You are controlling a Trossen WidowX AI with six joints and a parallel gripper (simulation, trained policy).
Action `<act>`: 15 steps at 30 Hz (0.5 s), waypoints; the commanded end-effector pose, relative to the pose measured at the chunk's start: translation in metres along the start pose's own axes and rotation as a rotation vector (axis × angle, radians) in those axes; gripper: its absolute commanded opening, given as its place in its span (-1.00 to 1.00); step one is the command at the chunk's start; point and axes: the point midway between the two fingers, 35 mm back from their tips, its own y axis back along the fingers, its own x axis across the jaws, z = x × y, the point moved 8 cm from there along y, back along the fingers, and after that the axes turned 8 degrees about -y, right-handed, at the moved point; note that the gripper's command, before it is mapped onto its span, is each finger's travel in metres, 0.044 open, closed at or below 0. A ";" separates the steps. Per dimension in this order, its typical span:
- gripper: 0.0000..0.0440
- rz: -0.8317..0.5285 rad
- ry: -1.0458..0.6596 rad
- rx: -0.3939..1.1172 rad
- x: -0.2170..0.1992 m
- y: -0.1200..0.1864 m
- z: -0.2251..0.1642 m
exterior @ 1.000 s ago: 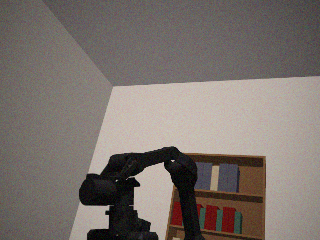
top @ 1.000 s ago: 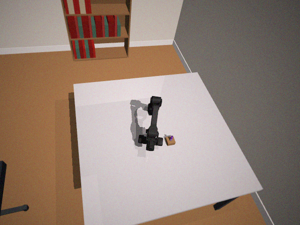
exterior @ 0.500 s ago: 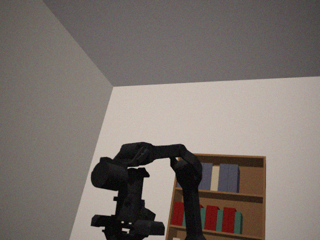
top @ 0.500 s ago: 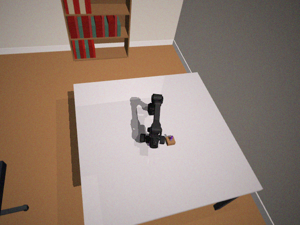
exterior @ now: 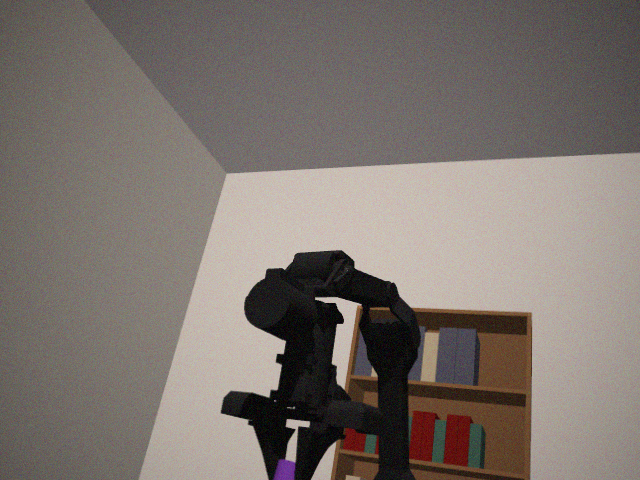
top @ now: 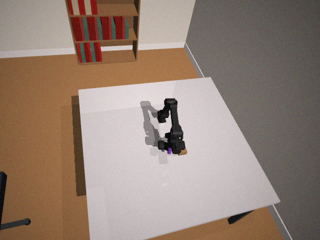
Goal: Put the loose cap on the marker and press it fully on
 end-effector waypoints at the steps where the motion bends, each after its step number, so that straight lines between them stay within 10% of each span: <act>1: -0.83 -0.010 0.015 0.007 -0.014 0.009 0.006; 15: -0.97 -0.015 0.116 -0.013 -0.072 0.027 0.042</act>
